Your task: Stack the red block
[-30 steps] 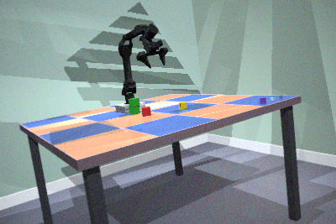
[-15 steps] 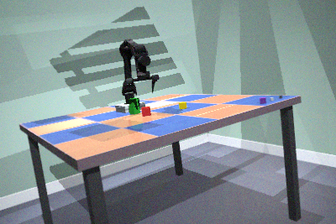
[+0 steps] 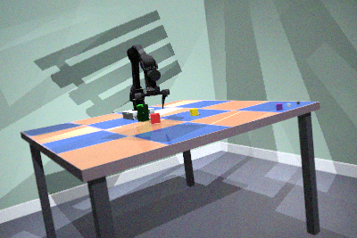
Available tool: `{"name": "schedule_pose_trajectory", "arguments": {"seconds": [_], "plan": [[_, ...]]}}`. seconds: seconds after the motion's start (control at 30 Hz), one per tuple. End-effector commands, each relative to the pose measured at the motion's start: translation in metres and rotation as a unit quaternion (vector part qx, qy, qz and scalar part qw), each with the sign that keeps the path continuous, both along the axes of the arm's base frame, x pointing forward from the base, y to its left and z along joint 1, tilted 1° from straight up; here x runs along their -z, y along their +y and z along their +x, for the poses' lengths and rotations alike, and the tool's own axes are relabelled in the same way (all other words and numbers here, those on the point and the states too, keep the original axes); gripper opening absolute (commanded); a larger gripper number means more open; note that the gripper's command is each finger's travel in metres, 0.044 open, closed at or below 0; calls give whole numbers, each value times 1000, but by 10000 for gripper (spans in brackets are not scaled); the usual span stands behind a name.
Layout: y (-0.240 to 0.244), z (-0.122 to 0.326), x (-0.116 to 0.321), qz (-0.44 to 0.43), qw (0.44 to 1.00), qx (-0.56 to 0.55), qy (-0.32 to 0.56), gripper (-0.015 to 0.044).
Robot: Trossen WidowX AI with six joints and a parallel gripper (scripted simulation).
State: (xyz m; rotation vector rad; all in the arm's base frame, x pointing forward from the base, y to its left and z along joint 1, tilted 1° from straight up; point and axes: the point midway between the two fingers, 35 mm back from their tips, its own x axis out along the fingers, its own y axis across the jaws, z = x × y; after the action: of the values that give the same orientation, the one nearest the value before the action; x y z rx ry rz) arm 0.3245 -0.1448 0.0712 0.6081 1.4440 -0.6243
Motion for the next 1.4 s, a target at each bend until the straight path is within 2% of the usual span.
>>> {"name": "schedule_pose_trajectory", "arguments": {"seconds": [0.0, 1.37], "plan": [[-1, -1, 8, -1, 1000, -1, 0, 440], [-2, 1, 62, -1, 1000, -1, 0, 440]]}}
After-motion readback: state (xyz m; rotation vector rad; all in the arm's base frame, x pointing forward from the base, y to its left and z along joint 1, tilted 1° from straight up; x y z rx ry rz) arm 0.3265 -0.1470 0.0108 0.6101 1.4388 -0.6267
